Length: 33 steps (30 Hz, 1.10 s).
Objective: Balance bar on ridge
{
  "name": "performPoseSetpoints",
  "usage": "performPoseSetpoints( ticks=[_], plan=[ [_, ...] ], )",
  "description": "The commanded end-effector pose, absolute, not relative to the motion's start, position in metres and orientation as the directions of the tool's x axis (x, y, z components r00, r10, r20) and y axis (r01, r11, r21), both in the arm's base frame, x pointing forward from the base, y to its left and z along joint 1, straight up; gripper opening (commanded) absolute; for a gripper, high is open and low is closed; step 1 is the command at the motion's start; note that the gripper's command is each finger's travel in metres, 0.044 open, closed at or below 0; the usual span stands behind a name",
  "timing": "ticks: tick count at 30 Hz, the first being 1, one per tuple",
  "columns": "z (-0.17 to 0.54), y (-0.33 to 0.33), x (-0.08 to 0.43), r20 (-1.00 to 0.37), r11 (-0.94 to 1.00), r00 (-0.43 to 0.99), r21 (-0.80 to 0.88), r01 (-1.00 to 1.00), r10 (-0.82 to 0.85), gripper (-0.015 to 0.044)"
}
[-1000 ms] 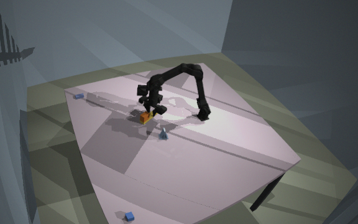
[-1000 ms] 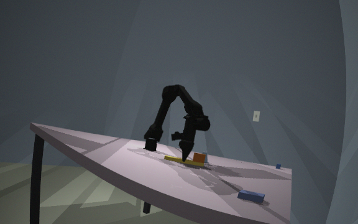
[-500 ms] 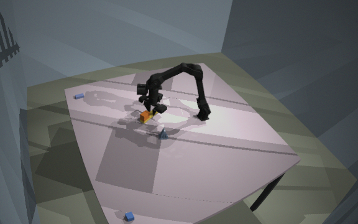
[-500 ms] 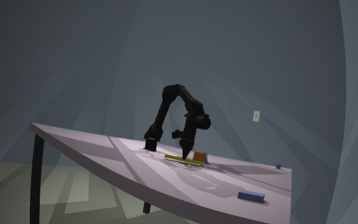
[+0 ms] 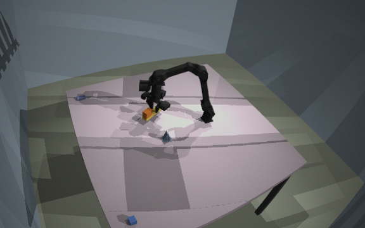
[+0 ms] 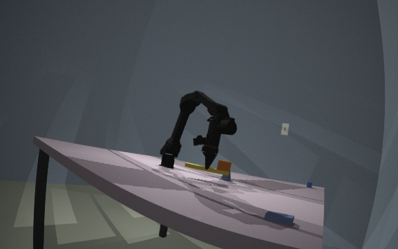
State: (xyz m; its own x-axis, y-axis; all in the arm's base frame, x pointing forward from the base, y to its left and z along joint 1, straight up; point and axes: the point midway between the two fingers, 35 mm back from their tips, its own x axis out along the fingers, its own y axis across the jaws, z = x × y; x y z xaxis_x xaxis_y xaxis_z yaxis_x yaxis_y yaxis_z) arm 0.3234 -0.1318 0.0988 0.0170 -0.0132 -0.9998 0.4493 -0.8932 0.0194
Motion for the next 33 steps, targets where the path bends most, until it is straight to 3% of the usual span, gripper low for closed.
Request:
performPoseSetpoints(
  ticks=[1, 22, 33],
  plan=[
    [0.113, -0.132, 0.324, -0.999, -0.894, 0.033, 0.029, 0.447, -0.016, 0.0],
    [0.161, -0.129, 0.318, -0.999, -0.892, 0.032, 0.026, 0.451, -0.013, 0.0],
    [0.161, -0.115, 0.32, -0.999, -0.636, 0.032, 0.032, 0.771, -0.012, 0.0]
  ],
)
